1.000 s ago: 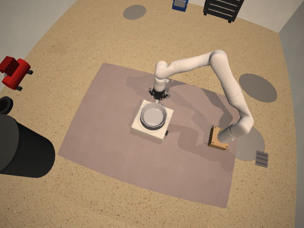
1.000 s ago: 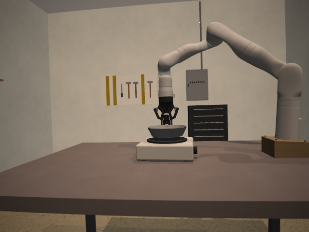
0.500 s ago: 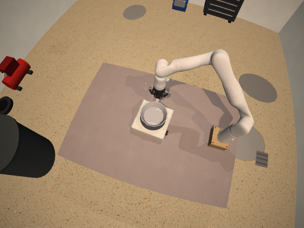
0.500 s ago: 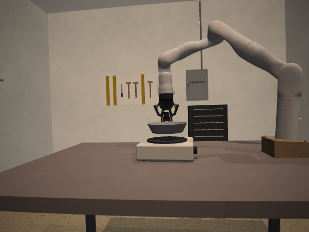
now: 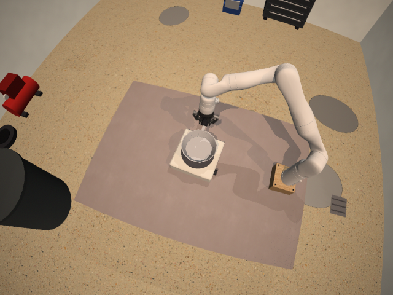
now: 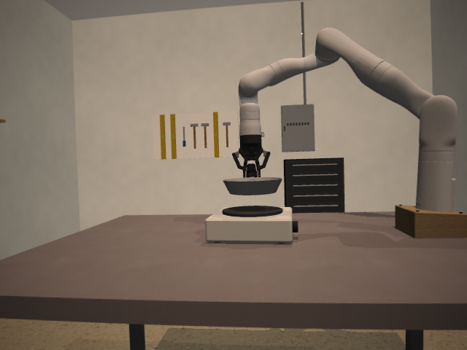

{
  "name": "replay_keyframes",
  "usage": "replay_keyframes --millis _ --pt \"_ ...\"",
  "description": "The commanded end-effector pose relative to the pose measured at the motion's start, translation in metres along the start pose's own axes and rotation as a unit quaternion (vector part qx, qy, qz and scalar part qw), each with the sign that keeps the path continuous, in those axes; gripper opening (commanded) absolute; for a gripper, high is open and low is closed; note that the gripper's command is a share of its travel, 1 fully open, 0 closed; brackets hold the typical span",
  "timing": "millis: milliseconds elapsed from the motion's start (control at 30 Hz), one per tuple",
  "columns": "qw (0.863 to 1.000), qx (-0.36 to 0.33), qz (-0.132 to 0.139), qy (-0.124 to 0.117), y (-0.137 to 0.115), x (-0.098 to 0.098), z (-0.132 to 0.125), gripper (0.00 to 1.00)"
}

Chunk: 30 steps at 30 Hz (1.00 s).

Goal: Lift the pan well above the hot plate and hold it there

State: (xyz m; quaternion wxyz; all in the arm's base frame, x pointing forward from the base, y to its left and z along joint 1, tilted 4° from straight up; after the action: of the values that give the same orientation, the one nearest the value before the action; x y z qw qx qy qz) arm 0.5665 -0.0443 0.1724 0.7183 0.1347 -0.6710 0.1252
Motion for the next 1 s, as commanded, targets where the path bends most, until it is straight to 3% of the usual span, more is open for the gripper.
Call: replay_keyframes --millis 0,967 --pt "1.000 0.000 0.002 -0.002 -0.001 0.006 -0.001 0.00" --pt "1.000 -0.001 0.002 -0.002 -0.001 0.055 -0.001 0.00"
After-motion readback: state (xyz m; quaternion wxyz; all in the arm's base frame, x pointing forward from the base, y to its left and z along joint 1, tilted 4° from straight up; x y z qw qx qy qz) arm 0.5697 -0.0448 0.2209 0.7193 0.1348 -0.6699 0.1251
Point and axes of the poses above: the point where the finger pads meet when closed, its own x axis back along the fingers, its own z axis across the jaws, y = z × x, the point moved 10 cm from there along x, back along the fingers, and after that the axes turned 9 degrees about x, right-handed, at the moved point
